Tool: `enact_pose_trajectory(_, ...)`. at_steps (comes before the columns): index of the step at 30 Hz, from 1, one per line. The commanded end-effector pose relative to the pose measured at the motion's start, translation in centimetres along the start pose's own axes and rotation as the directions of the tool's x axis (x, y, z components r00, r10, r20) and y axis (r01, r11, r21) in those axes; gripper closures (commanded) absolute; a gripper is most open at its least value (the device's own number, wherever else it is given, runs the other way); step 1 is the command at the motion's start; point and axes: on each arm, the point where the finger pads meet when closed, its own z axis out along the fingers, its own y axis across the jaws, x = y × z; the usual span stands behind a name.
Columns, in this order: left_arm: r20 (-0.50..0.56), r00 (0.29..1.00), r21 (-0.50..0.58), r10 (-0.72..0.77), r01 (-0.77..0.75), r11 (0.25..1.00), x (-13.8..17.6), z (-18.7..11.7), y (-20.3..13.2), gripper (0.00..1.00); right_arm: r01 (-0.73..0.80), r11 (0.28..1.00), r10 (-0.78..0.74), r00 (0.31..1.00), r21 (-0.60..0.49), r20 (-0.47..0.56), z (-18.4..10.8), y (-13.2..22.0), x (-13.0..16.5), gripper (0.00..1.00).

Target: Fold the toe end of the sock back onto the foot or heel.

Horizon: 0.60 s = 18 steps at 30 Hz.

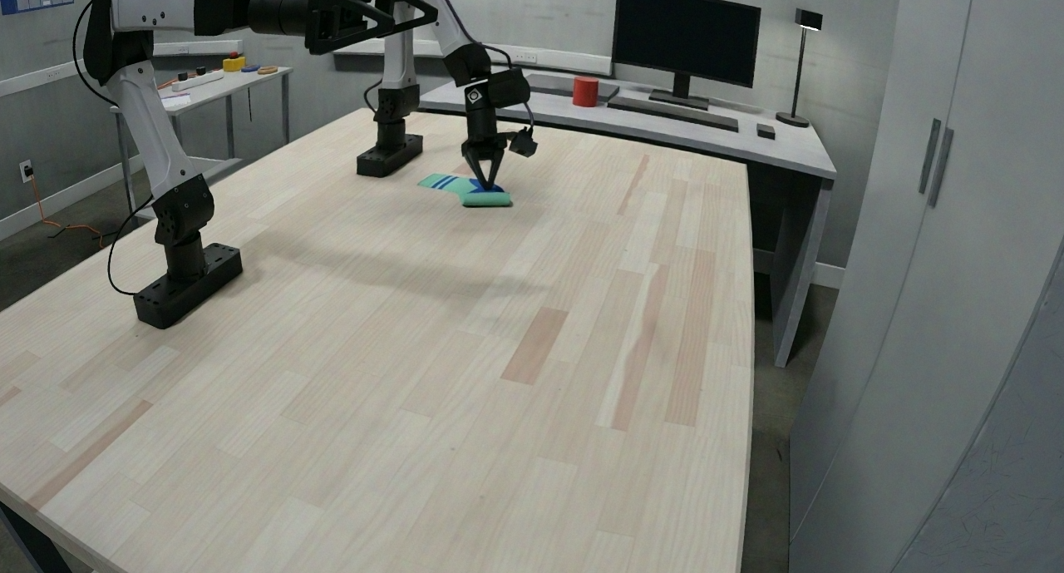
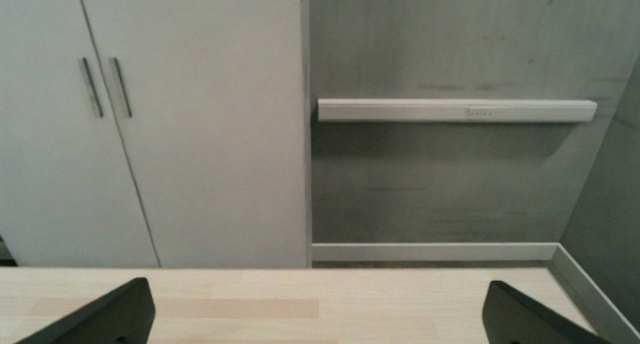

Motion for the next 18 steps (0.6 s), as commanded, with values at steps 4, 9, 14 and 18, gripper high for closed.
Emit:
enact_pose_trajectory(4,0.04,0.999,0.07,0.018,-0.021,0.997,-1.3,-0.5,-2.3,0.97,0.005,1.0,-0.005,0.999,-0.003,0.036,-0.4,0.1,-1.4,0.0)
enact_pose_trajectory(9,0.04,0.999,0.07,0.018,-0.021,0.997,-1.4,-0.5,-2.3,0.62,0.005,1.0,-0.005,0.999,-0.003,0.036,-0.4,0.1,-1.4,0.0)
enact_pose_trajectory(14,0.041,0.999,0.07,0.019,-0.022,0.997,-1.4,-0.5,-2.4,0.62,0.005,1.0,-0.005,0.999,-0.003,0.036,-0.4,0.1,-1.4,0.0)
enact_pose_trajectory(18,-0.005,1.0,0.025,0.018,-0.017,1.0,-0.2,-2.2,-1.0,0.62,0.005,1.0,-0.005,0.999,-0.003,0.036,-0.4,0.1,-1.4,0.0)
